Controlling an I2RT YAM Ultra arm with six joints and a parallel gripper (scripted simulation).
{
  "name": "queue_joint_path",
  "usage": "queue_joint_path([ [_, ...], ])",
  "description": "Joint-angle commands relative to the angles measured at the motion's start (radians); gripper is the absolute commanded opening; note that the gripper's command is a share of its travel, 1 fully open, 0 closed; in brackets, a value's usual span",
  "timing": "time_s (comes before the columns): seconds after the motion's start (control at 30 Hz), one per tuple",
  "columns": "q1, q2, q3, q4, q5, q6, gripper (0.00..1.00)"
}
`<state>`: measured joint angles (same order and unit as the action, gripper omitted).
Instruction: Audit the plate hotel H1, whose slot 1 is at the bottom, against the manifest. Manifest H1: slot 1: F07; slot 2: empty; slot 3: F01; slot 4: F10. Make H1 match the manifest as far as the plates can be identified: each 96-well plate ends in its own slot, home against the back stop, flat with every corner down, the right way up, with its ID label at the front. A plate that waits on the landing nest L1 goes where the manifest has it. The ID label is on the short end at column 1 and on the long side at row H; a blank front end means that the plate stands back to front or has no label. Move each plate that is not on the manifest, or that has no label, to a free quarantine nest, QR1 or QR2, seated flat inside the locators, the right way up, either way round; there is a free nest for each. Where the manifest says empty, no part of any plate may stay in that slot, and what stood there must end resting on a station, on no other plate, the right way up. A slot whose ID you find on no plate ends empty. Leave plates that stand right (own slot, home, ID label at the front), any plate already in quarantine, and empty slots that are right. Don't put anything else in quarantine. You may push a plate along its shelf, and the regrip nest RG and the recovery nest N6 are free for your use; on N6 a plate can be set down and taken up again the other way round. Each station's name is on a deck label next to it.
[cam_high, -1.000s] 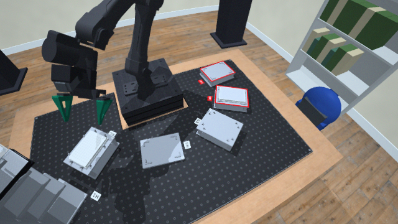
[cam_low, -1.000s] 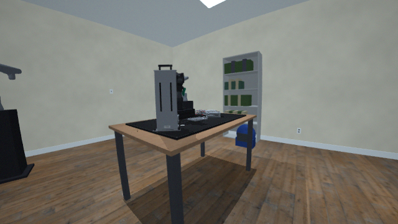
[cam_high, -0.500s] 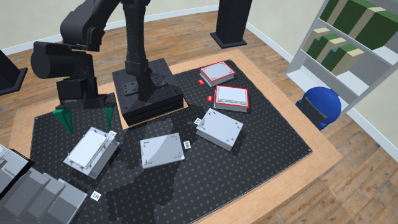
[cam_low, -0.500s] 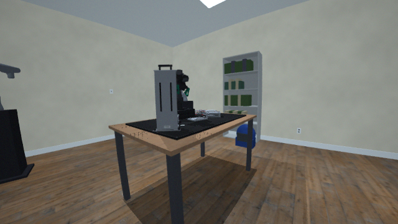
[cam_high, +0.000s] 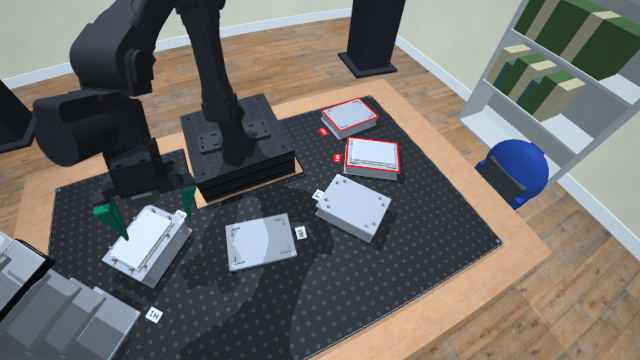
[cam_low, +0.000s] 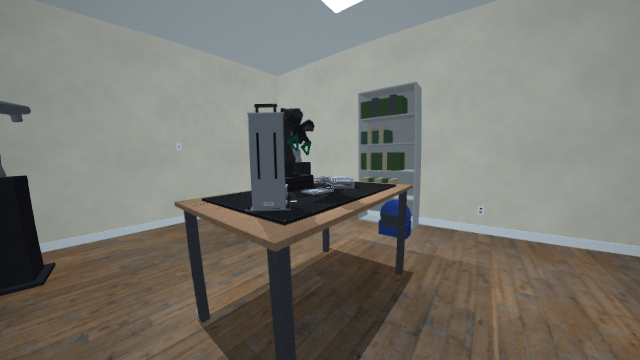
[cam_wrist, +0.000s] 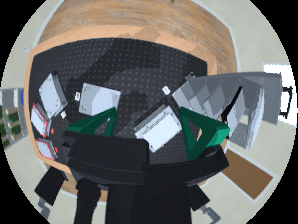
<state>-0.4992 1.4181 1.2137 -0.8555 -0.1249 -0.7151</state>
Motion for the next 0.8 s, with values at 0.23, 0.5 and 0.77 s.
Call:
queue_joint_path([
  [0.23, 0.074, 0.137, 0.196, -0.173, 0.034, -0.105, 1.00],
  [0.5, 0.090, 0.252, 0.356, -0.334, 0.051, -0.245, 1.00],
  [0.77, 0.103, 0.350, 0.493, -0.473, 0.078, -0.365, 1.00],
])
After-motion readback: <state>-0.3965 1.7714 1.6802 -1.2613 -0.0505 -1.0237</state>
